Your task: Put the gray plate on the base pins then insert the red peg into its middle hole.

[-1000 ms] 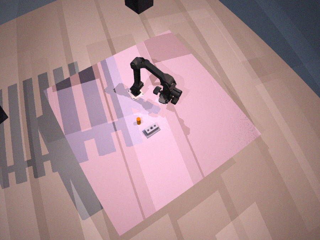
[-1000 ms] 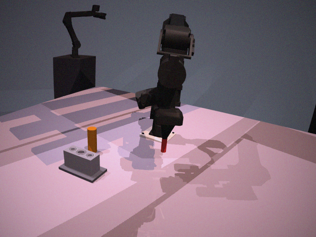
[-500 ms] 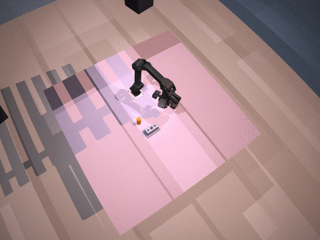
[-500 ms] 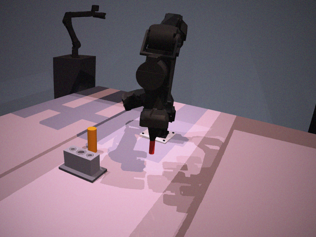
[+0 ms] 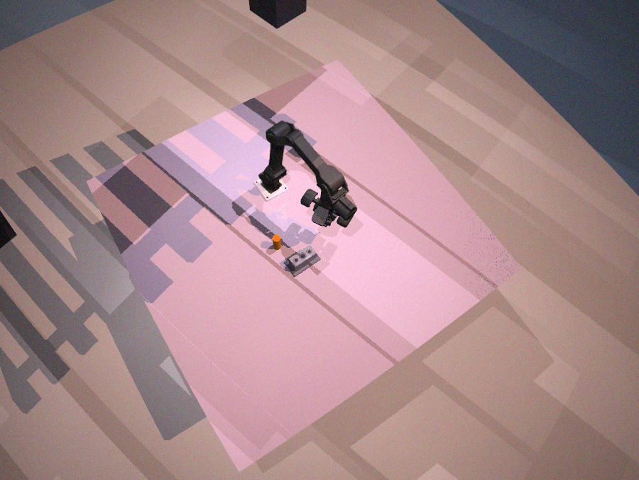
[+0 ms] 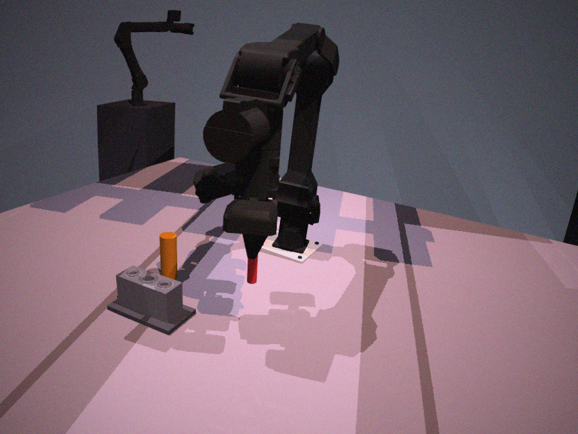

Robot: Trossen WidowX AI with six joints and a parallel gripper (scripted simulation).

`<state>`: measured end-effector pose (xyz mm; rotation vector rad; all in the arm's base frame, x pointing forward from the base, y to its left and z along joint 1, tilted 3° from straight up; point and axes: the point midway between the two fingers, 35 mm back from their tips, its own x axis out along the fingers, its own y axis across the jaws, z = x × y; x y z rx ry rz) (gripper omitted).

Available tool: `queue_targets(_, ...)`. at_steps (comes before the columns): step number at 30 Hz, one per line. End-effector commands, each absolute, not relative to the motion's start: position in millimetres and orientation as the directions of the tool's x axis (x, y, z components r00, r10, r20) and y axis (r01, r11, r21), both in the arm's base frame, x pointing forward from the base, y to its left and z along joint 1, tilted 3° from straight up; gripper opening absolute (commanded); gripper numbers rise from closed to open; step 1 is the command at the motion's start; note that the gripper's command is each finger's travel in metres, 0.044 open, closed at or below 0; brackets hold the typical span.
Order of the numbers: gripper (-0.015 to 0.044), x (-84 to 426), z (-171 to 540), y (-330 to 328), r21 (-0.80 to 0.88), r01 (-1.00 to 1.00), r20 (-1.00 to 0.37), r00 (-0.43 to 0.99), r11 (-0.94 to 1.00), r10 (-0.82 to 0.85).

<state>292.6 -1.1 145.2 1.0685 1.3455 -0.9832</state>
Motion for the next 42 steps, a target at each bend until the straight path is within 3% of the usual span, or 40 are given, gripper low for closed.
queue_targets(1, 0.0, 299.3, 147.6, -11.1, 0.033, 0.968, -0.998, 0.018, 0.248, 0.062)
queue_targets(42, 0.0, 326.6, 142.8, -129.6, 0.036, 0.969, -0.999, 0.024, 0.245, 0.048)
